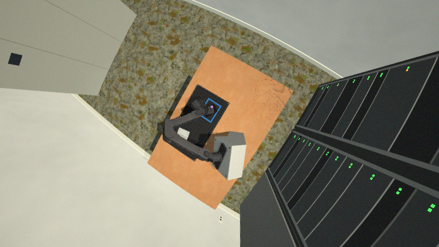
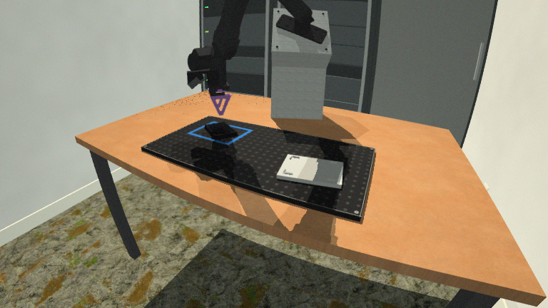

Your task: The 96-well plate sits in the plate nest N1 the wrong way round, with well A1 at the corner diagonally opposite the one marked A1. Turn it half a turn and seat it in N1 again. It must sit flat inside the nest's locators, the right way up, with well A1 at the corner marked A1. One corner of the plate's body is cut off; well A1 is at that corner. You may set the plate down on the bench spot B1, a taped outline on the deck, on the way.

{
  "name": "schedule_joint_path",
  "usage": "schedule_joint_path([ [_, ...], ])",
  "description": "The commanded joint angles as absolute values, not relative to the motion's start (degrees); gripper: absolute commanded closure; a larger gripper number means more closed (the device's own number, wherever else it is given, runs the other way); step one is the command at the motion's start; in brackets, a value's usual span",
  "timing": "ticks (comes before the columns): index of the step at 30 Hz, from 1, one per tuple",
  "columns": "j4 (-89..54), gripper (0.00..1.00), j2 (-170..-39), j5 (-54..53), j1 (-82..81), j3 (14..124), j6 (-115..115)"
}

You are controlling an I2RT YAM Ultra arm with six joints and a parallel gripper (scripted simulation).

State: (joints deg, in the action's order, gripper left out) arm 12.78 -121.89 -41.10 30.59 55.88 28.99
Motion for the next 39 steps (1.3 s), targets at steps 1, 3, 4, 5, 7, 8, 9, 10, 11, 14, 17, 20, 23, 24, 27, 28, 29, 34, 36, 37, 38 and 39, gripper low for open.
schedule_joint_path([
  [1, 11.95, 0.0, -122.41, -41.22, 32.09, 56.36, 38.67],
  [3, 11.95, 0.0, -122.41, -41.2, 32.09, 56.36, 42.49],
  [4, 11.95, 0.0, -122.41, -41.19, 32.09, 56.36, 44.4],
  [5, 11.95, 0.0, -122.41, -41.18, 32.09, 56.36, 46.31],
  [7, 11.94, 0.0, -122.41, -41.17, 32.09, 56.36, 48.22],
  [8, 11.94, 0.0, -122.41, -41.17, 32.09, 56.36, 48.22],
  [9, 11.97, 0.0, -122.41, -41.14, 32.09, 56.33, 50.13],
  [10, 11.96, 0.0, -122.41, -41.13, 32.09, 56.34, 52.04],
  [11, 11.96, 0.0, -122.41, -41.12, 32.09, 56.34, 53.95],
  [14, 11.95, 0.0, -122.41, -41.11, 32.09, 56.35, 59.68],
  [17, 11.94, 0.0, -122.41, -41.09, 32.09, 56.35, 65.41],
  [20, 11.93, 0.0, -122.41, -41.07, 32.09, 56.35, 71.14],
  [23, 11.93, 0.0, -122.41, -41.06, 32.09, 56.34, 76.86],
  [24, 11.93, 0.0, -122.41, -41.06, 32.09, 56.34, 76.86],
  [27, 11.94, 0.0, -122.42, -41.04, 32.09, 56.33, 80.69],
  [28, 11.94, 0.0, -122.42, -41.03, 32.09, 56.33, 82.6],
  [29, 11.93, 0.0, -122.42, -41.03, 32.09, 56.33, 84.51],
  [34, 11.92, 0.0, -122.42, -41.02, 32.09, 56.33, 94.05],
  [36, 11.91, 0.0, -122.42, -41.02, 32.09, 56.33, 97.87],
  [37, 11.91, 0.0, -122.42, -41.02, 32.09, 56.33, 99.78],
  [38, 11.91, 0.0, -122.42, -41.02, 32.09, 56.33, 101.69],
  [39, 11.91, 0.0, -122.42, -41.02, 32.09, 56.33, 103.6],
])
